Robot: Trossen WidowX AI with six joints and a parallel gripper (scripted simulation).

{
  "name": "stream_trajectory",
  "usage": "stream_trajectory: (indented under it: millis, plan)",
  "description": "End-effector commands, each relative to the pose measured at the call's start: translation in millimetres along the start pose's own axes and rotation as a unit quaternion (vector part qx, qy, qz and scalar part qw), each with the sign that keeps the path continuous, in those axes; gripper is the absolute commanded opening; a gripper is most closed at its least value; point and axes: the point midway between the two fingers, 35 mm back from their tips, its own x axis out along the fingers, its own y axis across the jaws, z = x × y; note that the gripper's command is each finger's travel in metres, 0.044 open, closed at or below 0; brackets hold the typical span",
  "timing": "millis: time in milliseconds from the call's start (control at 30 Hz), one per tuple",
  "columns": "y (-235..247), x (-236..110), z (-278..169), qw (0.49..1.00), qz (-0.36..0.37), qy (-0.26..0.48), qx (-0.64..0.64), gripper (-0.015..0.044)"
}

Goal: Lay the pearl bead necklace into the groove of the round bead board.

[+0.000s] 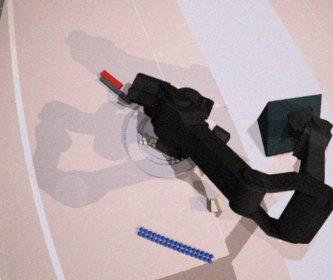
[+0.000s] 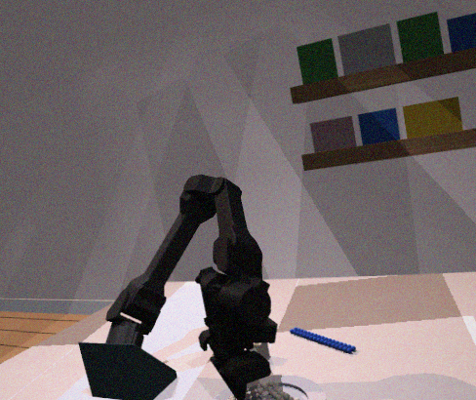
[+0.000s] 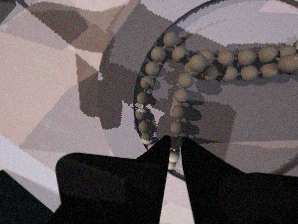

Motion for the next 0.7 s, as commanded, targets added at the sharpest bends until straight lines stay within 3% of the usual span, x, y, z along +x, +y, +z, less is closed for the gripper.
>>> stream_trajectory:
  millis: [0,667]
  plan:
    - [0,-5,0,1.0,-0.001,-0.003,0.001,0.0]
    - [-19,-5,-36,1.0,-0.002,-0.002,0.002,0.0]
